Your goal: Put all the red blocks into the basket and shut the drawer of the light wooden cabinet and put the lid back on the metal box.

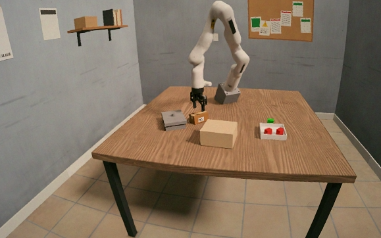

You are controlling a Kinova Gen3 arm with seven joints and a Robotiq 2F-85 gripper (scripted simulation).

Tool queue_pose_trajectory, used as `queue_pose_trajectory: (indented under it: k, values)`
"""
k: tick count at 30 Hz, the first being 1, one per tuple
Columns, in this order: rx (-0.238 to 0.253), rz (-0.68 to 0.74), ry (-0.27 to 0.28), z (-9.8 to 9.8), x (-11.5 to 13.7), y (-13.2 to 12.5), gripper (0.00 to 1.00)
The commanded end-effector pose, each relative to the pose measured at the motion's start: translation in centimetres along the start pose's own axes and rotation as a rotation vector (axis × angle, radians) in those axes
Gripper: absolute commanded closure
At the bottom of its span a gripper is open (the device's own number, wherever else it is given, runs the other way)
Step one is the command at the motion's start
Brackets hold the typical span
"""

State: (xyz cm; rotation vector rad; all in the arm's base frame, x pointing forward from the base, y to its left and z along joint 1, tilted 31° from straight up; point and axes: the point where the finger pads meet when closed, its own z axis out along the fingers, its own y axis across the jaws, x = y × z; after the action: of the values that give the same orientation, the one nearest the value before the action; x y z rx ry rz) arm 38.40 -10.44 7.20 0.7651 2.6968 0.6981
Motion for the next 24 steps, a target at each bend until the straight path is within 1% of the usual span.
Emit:
queue_pose_trajectory:
  k: [1, 24]
  values:
    - [0.002, -0.001, 0.002, 0.17, 0.20, -0.06, 0.07]
    - [0.002, -0.001, 0.002, 0.17, 0.21, -0.26, 0.07]
